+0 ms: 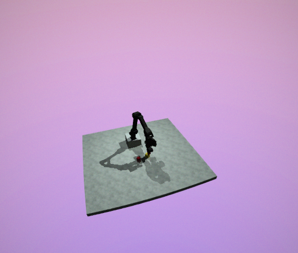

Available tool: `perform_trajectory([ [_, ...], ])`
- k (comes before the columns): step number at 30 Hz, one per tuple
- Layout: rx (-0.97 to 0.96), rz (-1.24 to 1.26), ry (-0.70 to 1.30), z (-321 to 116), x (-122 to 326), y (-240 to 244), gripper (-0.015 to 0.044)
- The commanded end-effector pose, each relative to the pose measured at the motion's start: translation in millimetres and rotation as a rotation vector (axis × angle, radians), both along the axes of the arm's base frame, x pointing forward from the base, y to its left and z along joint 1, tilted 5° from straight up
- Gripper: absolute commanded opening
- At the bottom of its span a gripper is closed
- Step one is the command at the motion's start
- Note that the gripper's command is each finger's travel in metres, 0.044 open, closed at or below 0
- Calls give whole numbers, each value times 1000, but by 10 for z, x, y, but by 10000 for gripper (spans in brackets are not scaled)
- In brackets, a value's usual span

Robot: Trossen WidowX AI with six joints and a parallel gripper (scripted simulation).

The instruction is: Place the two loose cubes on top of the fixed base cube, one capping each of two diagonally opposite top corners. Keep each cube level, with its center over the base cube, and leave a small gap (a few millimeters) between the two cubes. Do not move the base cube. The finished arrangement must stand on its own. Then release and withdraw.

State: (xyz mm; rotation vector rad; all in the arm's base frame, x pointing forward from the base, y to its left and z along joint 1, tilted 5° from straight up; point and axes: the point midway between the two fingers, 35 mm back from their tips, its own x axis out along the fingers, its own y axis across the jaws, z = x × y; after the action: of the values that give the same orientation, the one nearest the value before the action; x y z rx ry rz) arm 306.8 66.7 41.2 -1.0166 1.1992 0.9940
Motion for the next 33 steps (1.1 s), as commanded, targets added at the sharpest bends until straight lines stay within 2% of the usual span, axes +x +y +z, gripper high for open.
perform_trajectory([
  [1, -4, -5, 3, -29, -3, -6, 105],
  [31, -4, -5, 3, -33, -3, -6, 105],
  [33, -4, -5, 3, -33, -3, -6, 157],
])
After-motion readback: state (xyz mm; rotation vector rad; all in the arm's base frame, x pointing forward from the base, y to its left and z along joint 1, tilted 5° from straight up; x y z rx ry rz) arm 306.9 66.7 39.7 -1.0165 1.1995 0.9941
